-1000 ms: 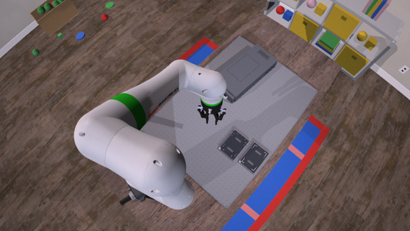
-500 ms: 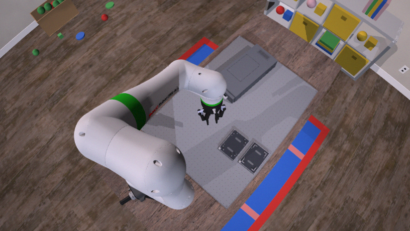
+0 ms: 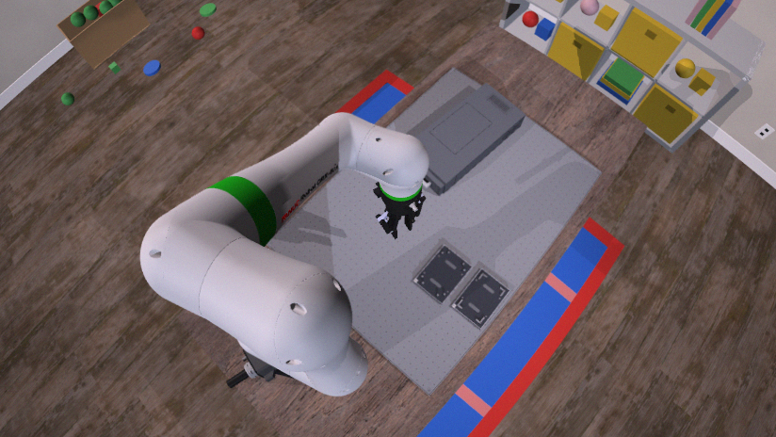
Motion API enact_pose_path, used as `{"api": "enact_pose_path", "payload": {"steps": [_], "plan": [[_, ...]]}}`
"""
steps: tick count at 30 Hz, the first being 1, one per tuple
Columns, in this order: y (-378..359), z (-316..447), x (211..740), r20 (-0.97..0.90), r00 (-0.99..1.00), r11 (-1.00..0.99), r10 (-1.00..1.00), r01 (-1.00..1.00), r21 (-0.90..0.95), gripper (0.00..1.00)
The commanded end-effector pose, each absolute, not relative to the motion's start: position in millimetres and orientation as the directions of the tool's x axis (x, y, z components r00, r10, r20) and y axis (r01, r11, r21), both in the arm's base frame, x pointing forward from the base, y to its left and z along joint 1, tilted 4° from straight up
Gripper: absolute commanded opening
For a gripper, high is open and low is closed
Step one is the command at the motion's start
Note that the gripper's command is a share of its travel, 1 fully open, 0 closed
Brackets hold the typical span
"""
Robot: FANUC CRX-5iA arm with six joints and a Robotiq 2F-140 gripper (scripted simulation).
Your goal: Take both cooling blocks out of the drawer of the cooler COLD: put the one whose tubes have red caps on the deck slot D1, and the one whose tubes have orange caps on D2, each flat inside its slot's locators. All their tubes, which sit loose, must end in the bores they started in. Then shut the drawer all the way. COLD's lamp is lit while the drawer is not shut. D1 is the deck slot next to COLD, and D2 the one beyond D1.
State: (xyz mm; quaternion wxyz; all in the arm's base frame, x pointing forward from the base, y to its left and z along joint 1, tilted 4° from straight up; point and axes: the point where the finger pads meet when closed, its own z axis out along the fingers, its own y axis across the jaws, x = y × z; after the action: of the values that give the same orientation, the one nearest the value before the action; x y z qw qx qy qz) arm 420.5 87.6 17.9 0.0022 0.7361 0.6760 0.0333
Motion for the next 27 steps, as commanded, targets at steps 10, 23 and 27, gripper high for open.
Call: {"api": "enact_pose_path", "payload": {"steps": [10,23,27], "plan": [[87.6,18.4,421.0,0.041,-0.107,0.104,0.993,0.993,0.055,0.34],[87.6,18.4,421.0,0.041,-0.106,0.104,0.993,0.993,0.055,0.34],[95.2,14.0,429.1,0.041,-0.107,0.104,0.993,0.993,0.055,0.34]]}}
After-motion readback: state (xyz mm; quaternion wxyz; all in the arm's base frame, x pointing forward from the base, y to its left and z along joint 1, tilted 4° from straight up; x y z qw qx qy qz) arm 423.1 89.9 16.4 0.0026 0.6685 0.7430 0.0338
